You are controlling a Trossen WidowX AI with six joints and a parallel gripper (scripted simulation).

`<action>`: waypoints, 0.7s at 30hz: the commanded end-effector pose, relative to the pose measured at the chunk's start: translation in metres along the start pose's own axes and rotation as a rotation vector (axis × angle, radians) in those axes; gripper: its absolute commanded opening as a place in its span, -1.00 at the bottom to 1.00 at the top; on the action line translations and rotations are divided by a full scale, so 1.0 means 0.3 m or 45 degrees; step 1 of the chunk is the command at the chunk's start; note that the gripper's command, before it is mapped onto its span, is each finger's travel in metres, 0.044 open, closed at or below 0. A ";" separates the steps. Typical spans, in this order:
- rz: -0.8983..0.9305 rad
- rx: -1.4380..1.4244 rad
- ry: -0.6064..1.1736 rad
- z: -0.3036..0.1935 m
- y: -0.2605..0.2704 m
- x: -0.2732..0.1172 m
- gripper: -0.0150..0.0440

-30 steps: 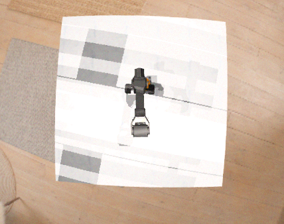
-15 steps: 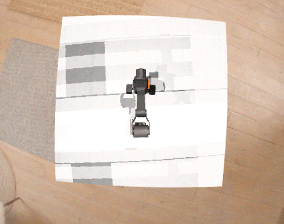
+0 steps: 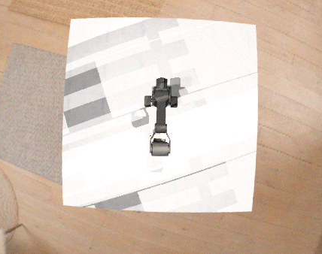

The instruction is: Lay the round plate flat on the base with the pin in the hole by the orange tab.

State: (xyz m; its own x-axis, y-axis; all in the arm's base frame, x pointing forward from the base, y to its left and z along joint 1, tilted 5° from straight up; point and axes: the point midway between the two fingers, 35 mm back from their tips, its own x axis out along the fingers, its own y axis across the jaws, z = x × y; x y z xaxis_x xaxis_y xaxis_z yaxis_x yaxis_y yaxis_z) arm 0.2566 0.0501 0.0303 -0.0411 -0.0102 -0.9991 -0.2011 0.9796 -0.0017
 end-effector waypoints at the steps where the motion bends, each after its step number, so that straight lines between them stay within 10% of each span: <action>1: -0.020 0.008 0.013 -0.010 -0.022 0.007 -0.49; 21: -0.022 0.008 0.013 0.008 -0.074 0.005 -0.49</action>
State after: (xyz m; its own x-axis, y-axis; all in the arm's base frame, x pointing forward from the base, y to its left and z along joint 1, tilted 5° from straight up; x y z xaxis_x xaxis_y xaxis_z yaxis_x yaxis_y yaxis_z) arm 0.2601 0.0342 0.0294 -0.0485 -0.0198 -0.9986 -0.1974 0.9803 -0.0098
